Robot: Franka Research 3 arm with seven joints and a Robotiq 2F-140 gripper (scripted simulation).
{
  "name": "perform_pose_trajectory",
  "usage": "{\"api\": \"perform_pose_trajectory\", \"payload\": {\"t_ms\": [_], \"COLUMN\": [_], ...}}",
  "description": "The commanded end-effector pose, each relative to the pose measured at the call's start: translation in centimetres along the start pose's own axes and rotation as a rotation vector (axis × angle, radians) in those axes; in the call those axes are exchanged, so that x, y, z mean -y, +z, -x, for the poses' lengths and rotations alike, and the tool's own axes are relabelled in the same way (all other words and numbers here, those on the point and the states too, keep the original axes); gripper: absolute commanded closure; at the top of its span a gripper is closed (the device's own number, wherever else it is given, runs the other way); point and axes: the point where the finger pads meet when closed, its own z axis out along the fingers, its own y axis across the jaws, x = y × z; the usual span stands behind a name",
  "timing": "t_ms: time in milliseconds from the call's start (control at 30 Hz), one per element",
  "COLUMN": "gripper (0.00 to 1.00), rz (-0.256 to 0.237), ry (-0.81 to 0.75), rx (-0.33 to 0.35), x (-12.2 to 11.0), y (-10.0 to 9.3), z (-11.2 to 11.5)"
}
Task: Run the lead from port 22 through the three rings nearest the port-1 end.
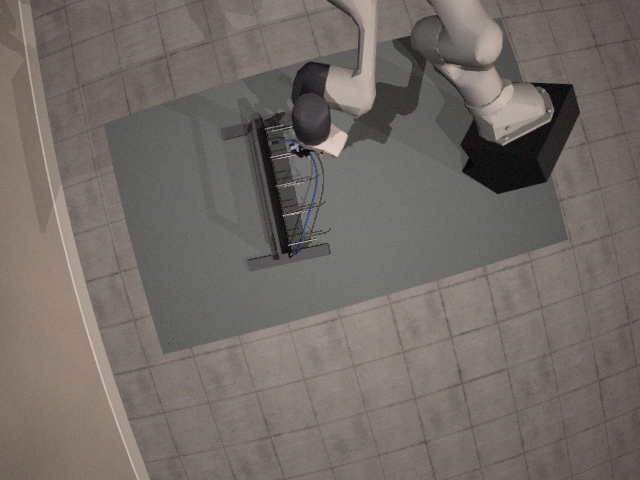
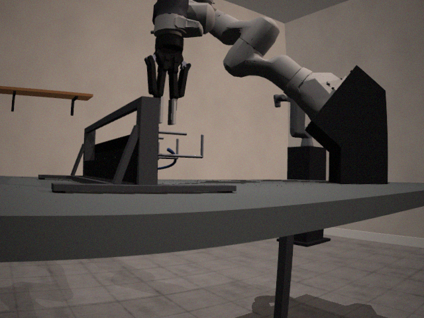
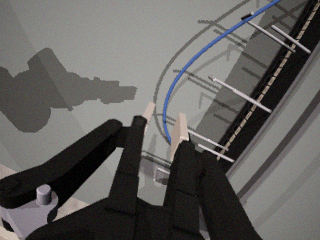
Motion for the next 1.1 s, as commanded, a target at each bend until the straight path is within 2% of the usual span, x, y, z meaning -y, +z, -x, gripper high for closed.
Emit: {"api": "perform_pose_trajectory", "payload": {"t_ms": [0, 533, 1067], "gripper": [0.8, 0.8, 0.8], "rz": [0.003, 0.003, 0.003], "ry": [-0.011, -0.011, -0.011], "rx": [-0.002, -0.002, -0.002], "x": [0.0, 0.0, 0.0], "y": [0.0, 0.3, 3.2], "z": [-0.1, -0.1, -0.1]}}
